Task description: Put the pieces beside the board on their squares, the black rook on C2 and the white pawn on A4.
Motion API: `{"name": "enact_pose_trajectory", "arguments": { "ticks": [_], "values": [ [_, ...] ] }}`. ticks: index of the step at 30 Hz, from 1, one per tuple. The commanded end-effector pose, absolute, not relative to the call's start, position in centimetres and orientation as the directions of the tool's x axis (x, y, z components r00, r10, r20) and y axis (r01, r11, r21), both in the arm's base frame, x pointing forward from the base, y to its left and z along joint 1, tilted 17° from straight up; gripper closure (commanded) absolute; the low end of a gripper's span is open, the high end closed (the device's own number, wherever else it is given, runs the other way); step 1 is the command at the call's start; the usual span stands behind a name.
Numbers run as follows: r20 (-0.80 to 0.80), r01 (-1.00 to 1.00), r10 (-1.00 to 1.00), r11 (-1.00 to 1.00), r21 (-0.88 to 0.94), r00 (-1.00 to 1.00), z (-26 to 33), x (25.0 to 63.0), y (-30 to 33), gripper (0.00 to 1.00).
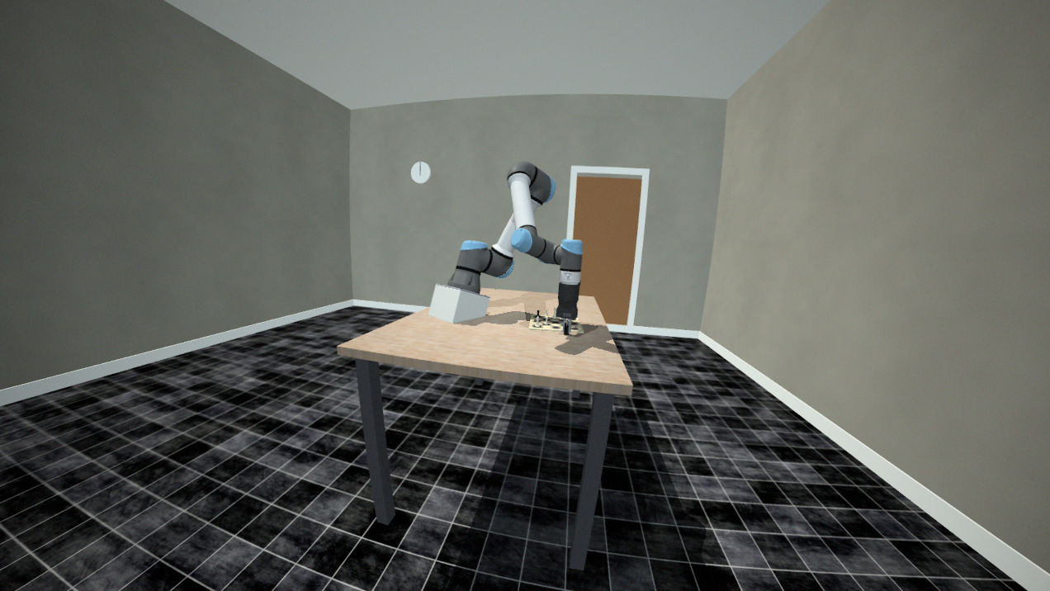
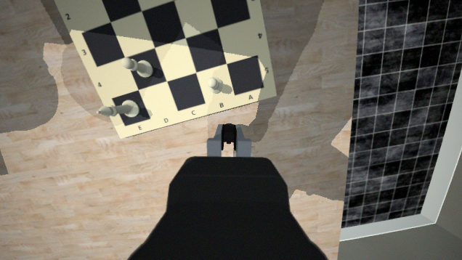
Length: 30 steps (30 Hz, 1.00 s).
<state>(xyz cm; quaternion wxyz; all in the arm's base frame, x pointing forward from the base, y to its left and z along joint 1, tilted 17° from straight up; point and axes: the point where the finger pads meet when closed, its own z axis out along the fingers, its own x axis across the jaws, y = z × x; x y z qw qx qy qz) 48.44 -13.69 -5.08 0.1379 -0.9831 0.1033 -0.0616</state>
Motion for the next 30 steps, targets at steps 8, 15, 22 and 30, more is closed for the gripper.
{"name": "enact_pose_trajectory", "arguments": {
  "ticks": [8,15,22,30],
  "values": [
    [0.094,-0.186,-0.22,-0.941,-0.283,0.971,-5.0,48.5,-13.7,1.0],
    [0.094,-0.186,-0.22,-0.941,-0.283,0.971,-4.9,48.5,-13.8,1.0],
    [0.094,-0.186,-0.22,-0.941,-0.283,0.971,-3.8,48.3,-14.1,1.0],
    [0.094,-0.186,-0.22,-0.941,-0.283,0.971,0.7,47.6,-15.3,1.0]
  ]
}}
